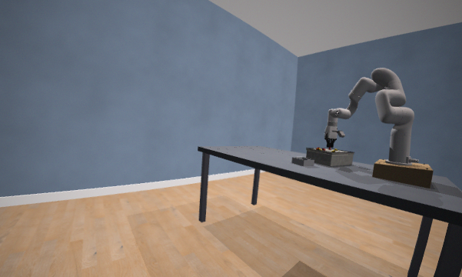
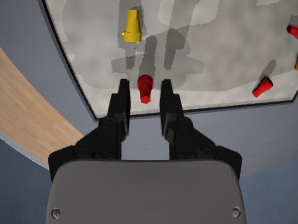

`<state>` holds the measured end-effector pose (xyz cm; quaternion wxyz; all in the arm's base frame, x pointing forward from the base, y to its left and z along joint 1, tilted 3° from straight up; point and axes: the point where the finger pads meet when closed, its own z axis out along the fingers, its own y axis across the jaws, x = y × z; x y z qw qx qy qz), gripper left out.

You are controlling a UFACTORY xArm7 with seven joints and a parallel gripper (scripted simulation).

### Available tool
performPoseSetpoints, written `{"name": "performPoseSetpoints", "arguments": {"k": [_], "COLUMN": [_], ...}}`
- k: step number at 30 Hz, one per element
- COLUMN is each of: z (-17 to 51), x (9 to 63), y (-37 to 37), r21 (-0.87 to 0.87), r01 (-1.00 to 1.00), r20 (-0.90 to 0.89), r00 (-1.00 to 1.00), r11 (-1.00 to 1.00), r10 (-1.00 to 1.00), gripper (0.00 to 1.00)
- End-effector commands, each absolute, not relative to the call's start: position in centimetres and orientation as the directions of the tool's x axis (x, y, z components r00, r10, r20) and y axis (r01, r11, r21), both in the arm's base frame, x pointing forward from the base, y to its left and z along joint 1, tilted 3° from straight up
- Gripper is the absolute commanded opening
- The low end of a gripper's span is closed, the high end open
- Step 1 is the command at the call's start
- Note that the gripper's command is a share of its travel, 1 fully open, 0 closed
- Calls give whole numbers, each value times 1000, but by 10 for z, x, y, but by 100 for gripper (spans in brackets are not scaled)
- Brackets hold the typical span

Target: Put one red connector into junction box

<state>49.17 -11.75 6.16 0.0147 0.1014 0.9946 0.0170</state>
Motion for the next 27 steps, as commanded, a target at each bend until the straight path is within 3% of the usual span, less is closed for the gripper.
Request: {"name": "performPoseSetpoints", "arguments": {"k": [1, 24, 25, 27], "z": [63, 46, 46, 46], "x": [493, 494, 494, 494], "y": [-118, -118, -118, -118], "r21": [36, 36, 36, 36], "r01": [201, 201, 201, 201], "r20": [-30, -30, -30, -30], "r00": [-979, -979, -979, -979], "r11": [979, 979, 979, 979], "r10": [202, 202, 202, 202], "gripper": [30, 30, 2, 2]}}
